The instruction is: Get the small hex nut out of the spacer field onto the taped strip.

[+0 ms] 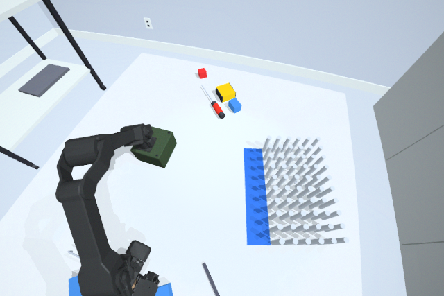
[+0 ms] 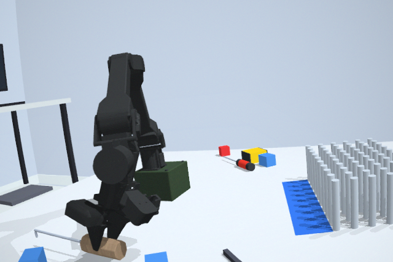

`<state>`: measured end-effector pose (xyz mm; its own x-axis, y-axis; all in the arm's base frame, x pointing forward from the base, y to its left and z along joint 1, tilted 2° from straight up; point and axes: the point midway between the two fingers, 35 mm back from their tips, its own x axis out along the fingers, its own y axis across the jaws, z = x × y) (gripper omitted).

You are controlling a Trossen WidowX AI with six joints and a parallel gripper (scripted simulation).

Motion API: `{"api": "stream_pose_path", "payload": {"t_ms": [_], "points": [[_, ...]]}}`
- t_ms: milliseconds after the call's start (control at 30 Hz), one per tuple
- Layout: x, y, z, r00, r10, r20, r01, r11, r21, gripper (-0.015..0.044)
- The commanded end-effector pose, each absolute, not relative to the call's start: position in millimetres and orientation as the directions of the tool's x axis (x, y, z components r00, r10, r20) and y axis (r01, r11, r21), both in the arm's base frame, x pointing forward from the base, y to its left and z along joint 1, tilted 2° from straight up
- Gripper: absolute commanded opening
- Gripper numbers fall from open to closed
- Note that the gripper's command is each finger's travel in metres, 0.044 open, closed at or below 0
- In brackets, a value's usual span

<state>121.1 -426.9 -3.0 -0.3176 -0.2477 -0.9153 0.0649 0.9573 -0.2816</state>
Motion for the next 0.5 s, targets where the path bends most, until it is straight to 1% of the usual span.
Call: {"api": "stream_pose_path", "payload": {"t_ms": [0, 467], "points": [[124.7, -433.5, 35.0, -0.308, -0.275, -0.911, 0.069, 0.948, -0.309, 0.0000], [122.4, -420.6, 135.3, -0.306, -0.273, -0.912, 0.071, 0.949, -0.308, 0.0000]]}}
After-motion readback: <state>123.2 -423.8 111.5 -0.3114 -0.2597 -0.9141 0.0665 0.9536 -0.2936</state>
